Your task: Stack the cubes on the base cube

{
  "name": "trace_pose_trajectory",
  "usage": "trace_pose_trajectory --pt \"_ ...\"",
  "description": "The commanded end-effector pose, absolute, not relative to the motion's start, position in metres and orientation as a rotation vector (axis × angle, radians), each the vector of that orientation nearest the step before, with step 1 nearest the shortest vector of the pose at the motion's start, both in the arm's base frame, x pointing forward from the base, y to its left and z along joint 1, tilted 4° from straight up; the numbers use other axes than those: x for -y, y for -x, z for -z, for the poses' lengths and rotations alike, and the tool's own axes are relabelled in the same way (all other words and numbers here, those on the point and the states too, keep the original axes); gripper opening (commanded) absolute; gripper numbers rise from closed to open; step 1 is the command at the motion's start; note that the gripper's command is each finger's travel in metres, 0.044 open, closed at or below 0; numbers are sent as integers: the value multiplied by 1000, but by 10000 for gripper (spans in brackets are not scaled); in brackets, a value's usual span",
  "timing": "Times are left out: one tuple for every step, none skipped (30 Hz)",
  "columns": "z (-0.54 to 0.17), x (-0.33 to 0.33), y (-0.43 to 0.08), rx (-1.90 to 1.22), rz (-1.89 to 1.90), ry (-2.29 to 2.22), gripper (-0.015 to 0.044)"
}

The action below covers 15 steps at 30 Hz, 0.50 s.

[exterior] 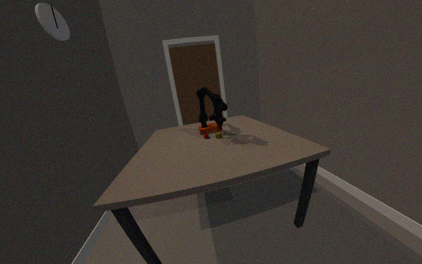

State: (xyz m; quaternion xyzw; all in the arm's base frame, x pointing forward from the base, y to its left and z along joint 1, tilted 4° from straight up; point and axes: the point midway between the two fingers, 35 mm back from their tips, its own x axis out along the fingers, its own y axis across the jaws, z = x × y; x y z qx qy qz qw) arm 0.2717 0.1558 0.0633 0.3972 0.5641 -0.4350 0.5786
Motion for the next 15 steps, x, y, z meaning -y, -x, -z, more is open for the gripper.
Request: trace_pose_trajectory --pt "-63 -157 -271 -1318 1025 -939 105" --pt "-63 -157 -271 -1318 1025 -939 105" --pt "-63 -157 -271 -1318 1025 -939 105" --pt "-63 -157 -271 -1318 1025 -939 105" --pt "-63 -157 -271 -1318 1025 -939 105" --pt "-63 -157 -271 -1318 1025 -939 105" --pt "-62 -157 -271 -1318 1025 -939 105" --pt "-61 -157 -271 -1318 1026 -939 105" --pt "-60 -157 -271 -1318 1026 -939 105" --pt "-58 -157 -271 -1317 1026 -939 105" --pt "-56 -156 -271 -1317 1026 -940 105" --pt "-54 -156 -271 -1316 1026 -940 105" --pt "-52 -156 -271 -1316 1027 -940 105" --pt "-50 -156 -271 -1316 1027 -940 105" --pt "-48 -155 -271 -1315 1027 -940 105"
